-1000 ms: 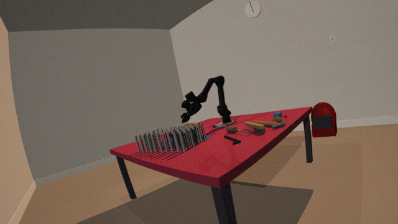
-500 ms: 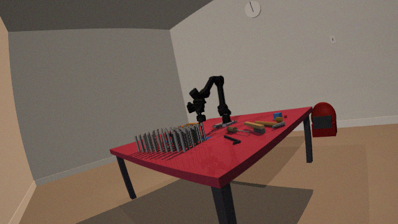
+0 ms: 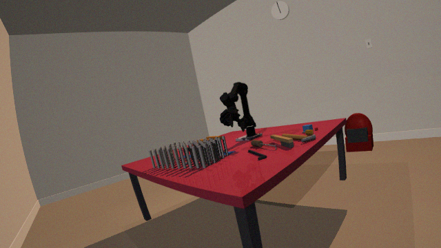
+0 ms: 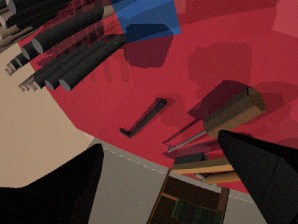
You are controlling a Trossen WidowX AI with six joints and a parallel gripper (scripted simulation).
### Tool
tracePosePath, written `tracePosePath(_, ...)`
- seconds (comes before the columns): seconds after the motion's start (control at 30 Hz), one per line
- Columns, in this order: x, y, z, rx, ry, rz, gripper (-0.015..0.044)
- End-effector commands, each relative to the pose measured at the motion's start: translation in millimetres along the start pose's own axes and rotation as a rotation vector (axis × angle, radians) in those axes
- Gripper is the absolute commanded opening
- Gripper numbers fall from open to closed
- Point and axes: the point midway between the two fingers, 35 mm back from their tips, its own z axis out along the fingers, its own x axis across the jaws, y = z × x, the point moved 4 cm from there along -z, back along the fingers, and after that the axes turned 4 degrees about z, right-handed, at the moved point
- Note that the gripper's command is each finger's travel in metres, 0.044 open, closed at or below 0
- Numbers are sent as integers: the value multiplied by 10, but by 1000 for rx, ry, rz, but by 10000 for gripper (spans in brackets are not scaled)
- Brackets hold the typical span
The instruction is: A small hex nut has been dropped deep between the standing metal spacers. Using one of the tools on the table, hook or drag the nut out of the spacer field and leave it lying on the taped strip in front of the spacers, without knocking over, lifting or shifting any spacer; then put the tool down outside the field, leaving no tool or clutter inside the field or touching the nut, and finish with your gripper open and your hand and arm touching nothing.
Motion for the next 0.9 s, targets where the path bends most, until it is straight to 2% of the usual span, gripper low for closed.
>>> tracePosePath(0.0,-313,-620,-39,-45,-168,483,440)
tracePosePath(0.13,-431,-753,-66,-79,-212,608,440)
tracePosePath(0.53,-431,-753,-66,-79,-212,608,440)
tracePosePath(0.73,-698,-505,384,-79,-212,608,440)
tracePosePath(0.87,-711,-494,400,-79,-212,608,440)
